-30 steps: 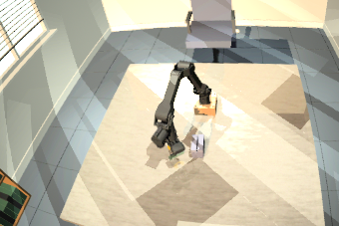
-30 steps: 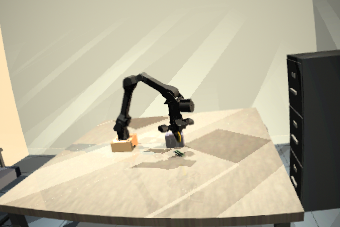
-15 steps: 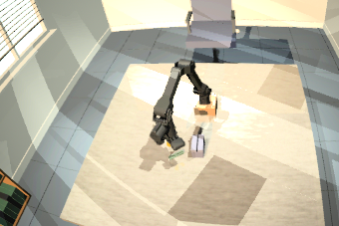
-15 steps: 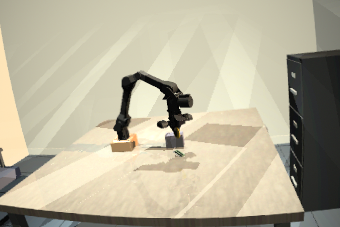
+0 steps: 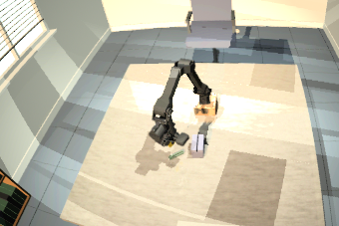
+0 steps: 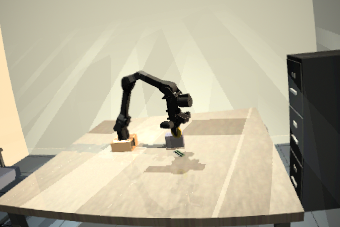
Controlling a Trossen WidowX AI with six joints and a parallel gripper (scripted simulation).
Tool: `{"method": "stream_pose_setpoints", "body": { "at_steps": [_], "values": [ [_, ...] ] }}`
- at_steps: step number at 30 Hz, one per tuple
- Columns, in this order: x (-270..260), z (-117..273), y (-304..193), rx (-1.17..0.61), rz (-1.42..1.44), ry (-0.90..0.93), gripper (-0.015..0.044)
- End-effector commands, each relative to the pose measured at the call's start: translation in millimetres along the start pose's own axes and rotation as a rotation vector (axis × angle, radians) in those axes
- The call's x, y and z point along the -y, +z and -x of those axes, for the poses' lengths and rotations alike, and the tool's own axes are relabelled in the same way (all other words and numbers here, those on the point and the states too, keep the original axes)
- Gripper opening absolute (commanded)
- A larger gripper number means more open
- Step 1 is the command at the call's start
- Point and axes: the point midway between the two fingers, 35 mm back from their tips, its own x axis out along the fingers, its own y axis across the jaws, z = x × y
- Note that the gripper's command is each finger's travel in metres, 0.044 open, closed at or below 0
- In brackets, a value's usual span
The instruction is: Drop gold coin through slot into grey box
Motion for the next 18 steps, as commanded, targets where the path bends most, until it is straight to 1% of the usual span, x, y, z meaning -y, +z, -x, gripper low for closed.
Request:
{"method": "stream_pose_setpoints", "body": {
  "at_steps": [1, 10, 18],
  "values": [
    [0.6, 2.2, -0.8, 0.003, 0.152, 0.003, 0.0000],
    [2.4, 2.6, -1.2, 0.003, 0.452, 0.003, 0.0000],
    [2.1, 2.7, -1.5, 0.003, 0.474, 0.003, 0.0000]
  ]
}}
